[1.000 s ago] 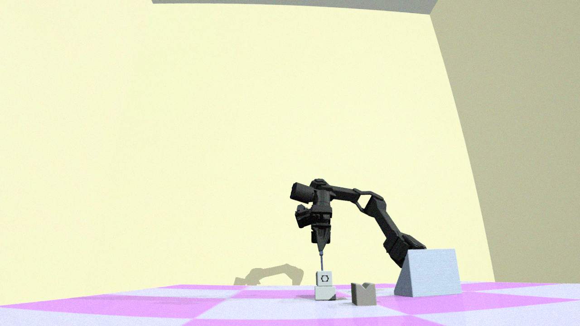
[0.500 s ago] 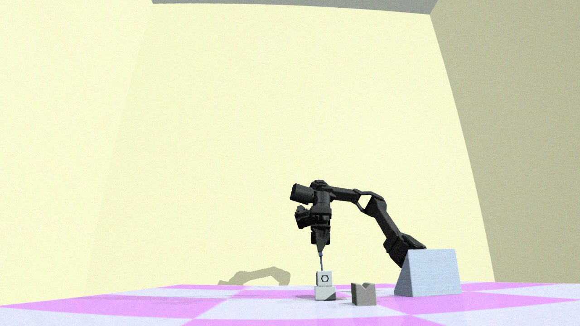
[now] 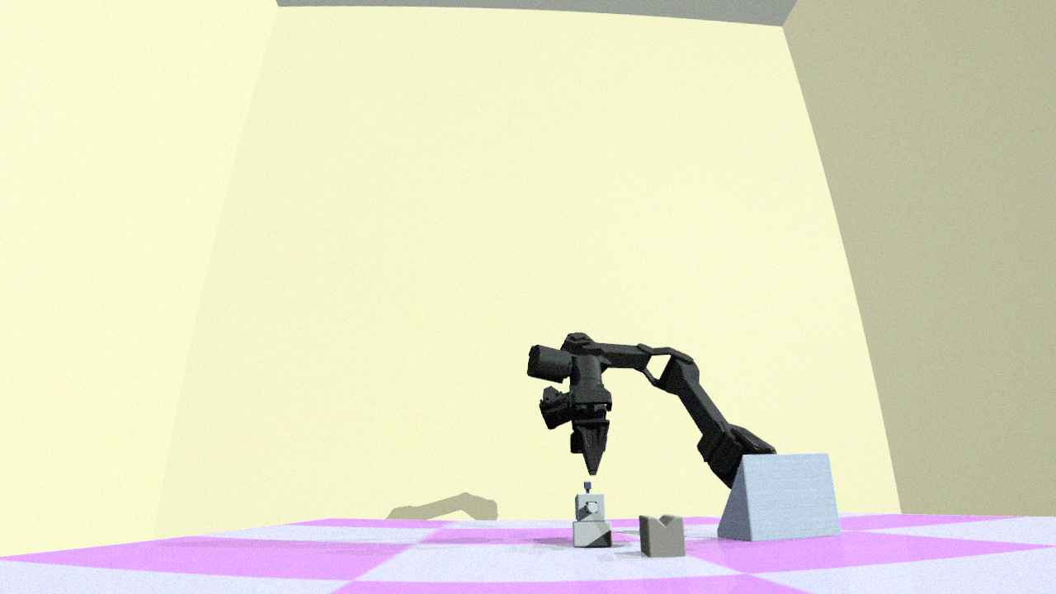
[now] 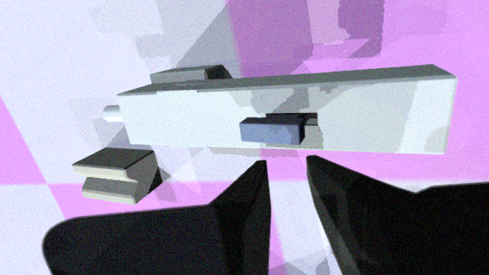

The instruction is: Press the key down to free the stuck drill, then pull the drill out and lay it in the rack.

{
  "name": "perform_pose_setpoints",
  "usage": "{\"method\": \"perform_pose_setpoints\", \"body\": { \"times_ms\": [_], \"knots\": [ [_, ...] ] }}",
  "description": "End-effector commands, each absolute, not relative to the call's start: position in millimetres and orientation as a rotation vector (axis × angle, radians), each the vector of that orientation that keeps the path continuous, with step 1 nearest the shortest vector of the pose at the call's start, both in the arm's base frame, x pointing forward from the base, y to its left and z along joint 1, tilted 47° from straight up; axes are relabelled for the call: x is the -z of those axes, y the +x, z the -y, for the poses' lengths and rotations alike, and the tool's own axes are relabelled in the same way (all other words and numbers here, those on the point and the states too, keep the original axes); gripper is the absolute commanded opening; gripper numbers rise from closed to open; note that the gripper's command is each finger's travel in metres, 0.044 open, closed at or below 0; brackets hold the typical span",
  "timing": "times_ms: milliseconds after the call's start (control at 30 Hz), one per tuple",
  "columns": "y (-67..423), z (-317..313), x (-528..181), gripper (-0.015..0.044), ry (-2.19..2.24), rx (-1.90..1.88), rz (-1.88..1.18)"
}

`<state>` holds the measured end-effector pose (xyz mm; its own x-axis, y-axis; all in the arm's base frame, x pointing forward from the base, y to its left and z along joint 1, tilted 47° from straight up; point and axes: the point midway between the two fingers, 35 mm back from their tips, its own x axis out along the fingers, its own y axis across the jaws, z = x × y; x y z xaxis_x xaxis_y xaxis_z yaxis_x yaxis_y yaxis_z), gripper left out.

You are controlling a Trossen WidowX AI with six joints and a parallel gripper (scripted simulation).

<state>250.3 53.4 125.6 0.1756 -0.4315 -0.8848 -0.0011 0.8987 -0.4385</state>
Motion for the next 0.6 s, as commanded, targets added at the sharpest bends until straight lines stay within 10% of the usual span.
{"method": "perform_pose_setpoints", "body": {
  "times_ms": [0, 333, 567],
  "knots": [
    [253, -77, -149, 0.0184, -0.370, 0.311, -1.356],
    [253, -102, -163, 0.0440, -0.438, 0.269, -1.361],
    [277, -136, -83, 0.0440, -1.118, -0.097, -1.498]
  ]
}}
